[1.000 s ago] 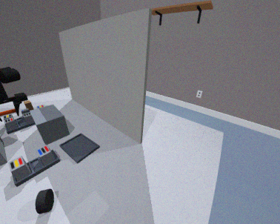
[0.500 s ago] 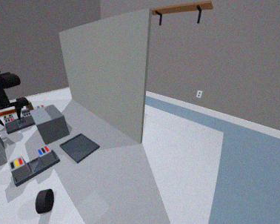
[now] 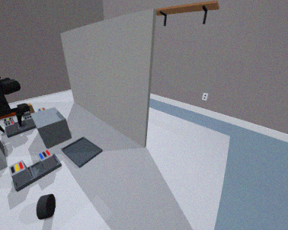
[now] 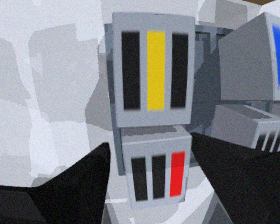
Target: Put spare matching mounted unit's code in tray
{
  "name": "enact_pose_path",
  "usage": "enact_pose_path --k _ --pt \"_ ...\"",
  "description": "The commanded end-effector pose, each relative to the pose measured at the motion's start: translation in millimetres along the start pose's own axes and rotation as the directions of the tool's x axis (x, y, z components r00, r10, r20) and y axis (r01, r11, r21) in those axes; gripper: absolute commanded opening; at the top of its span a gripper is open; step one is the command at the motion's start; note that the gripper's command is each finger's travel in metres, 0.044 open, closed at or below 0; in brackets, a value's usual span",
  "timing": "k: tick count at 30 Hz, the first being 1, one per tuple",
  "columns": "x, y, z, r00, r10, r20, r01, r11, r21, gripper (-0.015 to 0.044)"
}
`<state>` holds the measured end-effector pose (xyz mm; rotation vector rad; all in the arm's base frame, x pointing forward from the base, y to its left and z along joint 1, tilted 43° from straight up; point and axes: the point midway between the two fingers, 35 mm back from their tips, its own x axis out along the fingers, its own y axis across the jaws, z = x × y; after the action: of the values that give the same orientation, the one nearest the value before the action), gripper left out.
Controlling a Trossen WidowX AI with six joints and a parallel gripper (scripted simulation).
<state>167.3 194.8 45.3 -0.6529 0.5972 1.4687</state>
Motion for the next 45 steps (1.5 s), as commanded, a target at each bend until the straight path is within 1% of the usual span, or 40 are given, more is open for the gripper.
enact_pose_path --k 1,25,30,37,41,42,45 --pt "1.7 1.0 -3.0 1.0 0.003 -0.009 -0.003 1.0 0.011 0.03" --pt "1.7 1.0 -3.0 1.0 0.003 -0.009 -0.003 1.0 0.011 0.03" --pt "1.2 1.2 -1.8 1.0 0.005 -0.004 -0.005 1.0 0.005 0.0169" --pt "1.2 1.2 -1.8 1.0 0.005 -0.004 -0.005 1.0 0.005 0.0122" --pt "1.2 1.2 -1.8 1.0 0.005 -0.004 -0.005 1.0 0.005 0.0017" --pt "1.2 1.2 -1.8 1.0 0.005 -0.004 -0.005 1.0 0.005 0.0" --pt "1.2 1.2 -1.8 1.0 0.005 -0.004 -0.005 1.0 0.005 0.0"
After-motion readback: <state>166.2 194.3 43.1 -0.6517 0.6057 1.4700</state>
